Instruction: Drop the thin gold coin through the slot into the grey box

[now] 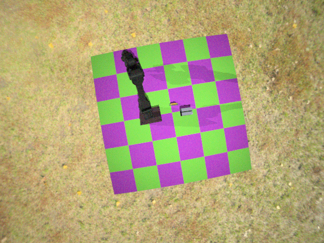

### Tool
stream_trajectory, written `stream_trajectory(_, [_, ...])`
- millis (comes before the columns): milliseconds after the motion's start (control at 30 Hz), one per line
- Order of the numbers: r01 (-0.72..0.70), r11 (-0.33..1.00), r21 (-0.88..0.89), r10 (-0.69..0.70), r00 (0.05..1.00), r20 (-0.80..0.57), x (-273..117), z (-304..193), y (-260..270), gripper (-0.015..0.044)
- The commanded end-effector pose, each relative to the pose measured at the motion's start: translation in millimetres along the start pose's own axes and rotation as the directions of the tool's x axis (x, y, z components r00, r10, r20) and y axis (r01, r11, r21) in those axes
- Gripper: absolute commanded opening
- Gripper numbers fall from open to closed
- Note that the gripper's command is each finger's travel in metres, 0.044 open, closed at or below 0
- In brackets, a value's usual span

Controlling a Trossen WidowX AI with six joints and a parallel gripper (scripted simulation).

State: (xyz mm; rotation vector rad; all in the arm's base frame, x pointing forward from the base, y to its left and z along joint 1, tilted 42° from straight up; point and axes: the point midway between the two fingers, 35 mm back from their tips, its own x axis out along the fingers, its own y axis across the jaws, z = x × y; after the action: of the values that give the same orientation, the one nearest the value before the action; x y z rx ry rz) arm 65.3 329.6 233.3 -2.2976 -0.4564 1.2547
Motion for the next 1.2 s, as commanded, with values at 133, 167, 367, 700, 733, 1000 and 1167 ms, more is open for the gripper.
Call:
stream_trajectory(133, [-0.214,0.86,0.464,0.234,0.972,0.017,49,-67,60,0.0161])
stream_trajectory(167, [-0.245,0.822,0.514,0.266,0.963,0.032,55,-74,71,0.0161])
stream_trajectory(367, [-0.374,0.506,0.777,0.418,0.894,0.158,80,-112,138,0.0161])
stream_trajectory(700, [-0.357,-0.211,0.91,0.44,0.797,0.414,78,-145,239,0.0161])
stream_trajectory(733, [-0.341,-0.284,0.896,0.427,0.792,0.437,76,-147,248,0.0161])
stream_trajectory(1000, [-0.166,-0.788,0.593,0.257,0.786,0.562,56,-155,316,0.0161])
stream_trajectory(1167, [-0.053,-0.964,0.26,0.105,0.823,0.558,38,-157,350,0.0161])
